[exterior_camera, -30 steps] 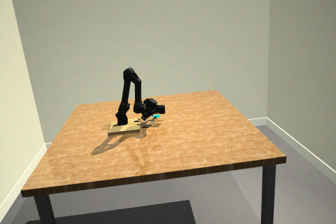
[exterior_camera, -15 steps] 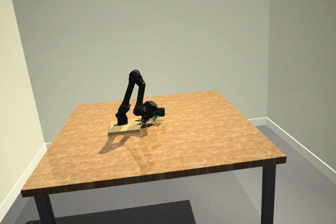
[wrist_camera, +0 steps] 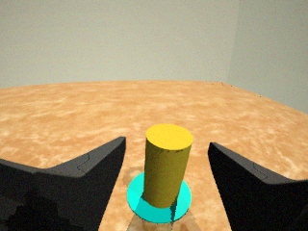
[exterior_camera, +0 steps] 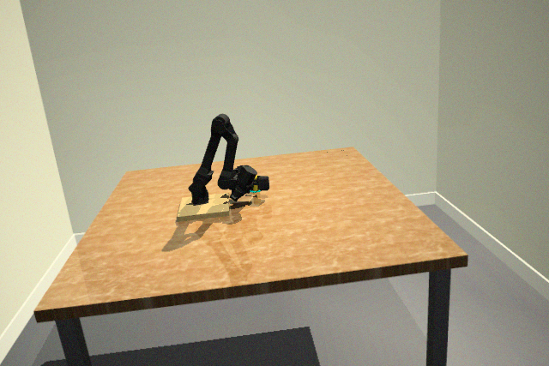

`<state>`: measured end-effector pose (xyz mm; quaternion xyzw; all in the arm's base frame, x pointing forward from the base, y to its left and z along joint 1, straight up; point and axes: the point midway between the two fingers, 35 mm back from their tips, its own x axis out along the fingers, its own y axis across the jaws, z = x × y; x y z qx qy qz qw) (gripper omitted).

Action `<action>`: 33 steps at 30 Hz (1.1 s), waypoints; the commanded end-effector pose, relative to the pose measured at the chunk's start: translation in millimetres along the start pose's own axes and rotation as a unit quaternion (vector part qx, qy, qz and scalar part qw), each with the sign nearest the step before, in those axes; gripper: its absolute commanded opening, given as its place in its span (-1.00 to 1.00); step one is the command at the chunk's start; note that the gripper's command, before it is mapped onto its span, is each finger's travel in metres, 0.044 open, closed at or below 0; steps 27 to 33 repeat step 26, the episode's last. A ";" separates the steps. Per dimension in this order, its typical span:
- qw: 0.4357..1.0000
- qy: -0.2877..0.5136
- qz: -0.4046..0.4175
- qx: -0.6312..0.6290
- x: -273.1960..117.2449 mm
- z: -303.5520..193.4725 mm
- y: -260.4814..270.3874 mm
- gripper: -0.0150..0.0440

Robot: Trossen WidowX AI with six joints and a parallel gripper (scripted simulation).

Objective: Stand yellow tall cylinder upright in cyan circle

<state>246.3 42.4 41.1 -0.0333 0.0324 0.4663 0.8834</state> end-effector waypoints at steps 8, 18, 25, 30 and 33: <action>1.000 -0.001 0.001 -0.001 -0.1 3.7 -0.3 0.86; 1.000 -0.001 0.002 0.001 -0.8 32.6 -8.2 0.86; 1.000 -0.001 0.003 0.002 -2.1 54.7 -9.0 0.86; 1.000 -0.001 0.003 0.002 -2.3 57.9 -8.8 0.86; 1.000 -0.001 0.003 0.002 -2.3 57.9 -8.8 0.86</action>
